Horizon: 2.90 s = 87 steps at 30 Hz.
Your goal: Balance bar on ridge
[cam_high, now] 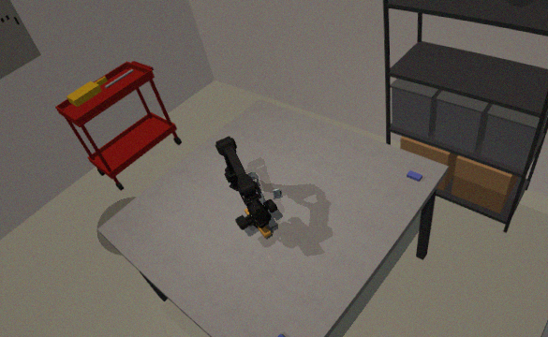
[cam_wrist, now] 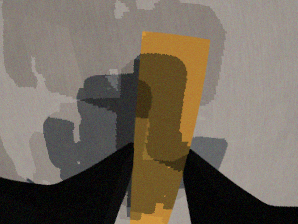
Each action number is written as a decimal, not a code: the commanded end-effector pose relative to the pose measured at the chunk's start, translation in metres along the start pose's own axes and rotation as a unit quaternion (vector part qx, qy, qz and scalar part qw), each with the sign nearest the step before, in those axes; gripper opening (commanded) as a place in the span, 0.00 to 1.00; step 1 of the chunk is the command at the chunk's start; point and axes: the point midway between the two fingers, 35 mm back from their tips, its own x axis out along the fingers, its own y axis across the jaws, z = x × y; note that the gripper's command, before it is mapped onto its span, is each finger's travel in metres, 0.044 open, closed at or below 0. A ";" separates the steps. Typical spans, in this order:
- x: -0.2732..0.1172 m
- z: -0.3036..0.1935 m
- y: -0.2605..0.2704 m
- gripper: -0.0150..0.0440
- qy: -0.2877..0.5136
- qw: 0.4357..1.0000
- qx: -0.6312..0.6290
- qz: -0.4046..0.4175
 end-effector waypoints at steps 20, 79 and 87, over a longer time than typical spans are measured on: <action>-0.063 -0.002 0.001 0.25 -0.007 1.000 0.002 0.001; -0.064 -0.113 0.162 0.25 -0.001 0.977 0.212 0.008; -0.052 -0.113 0.163 0.25 -0.001 0.977 0.212 0.008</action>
